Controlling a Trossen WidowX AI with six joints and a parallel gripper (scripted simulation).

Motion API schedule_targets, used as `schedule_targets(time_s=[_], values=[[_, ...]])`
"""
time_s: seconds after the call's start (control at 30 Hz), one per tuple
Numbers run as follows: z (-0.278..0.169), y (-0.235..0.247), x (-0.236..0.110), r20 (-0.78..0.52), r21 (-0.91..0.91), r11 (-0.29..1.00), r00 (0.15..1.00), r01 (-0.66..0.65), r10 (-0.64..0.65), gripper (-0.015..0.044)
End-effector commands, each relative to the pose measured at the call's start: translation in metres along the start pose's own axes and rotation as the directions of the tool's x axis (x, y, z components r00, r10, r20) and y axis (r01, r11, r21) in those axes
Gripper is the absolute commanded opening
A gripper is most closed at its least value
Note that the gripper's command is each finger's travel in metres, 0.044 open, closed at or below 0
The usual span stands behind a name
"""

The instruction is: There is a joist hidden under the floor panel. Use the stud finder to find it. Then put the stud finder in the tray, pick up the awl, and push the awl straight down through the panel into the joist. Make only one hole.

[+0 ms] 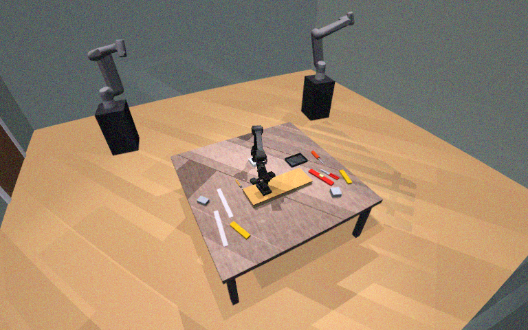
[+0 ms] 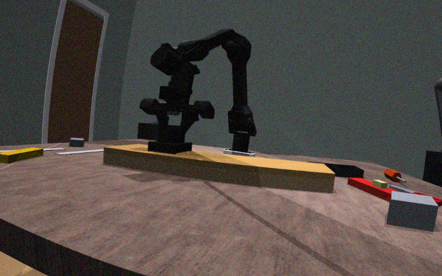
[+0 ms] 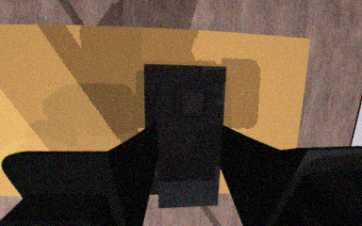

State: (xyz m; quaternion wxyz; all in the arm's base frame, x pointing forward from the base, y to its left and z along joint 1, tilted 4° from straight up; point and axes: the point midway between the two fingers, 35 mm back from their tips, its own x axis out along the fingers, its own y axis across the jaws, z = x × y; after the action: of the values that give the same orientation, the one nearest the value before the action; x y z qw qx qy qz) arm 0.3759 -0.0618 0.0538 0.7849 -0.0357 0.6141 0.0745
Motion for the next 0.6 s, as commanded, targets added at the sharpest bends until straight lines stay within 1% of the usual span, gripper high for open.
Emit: schedule_targets(time_s=[0.0,0.57], values=[[0.000,-0.014,0.000,-0.002,0.001,1.000,1.000,0.004,-0.004,0.0000],[0.000,-0.073,-0.001,-0.002,0.000,1.000,1.000,0.009,-0.009,0.0000]])
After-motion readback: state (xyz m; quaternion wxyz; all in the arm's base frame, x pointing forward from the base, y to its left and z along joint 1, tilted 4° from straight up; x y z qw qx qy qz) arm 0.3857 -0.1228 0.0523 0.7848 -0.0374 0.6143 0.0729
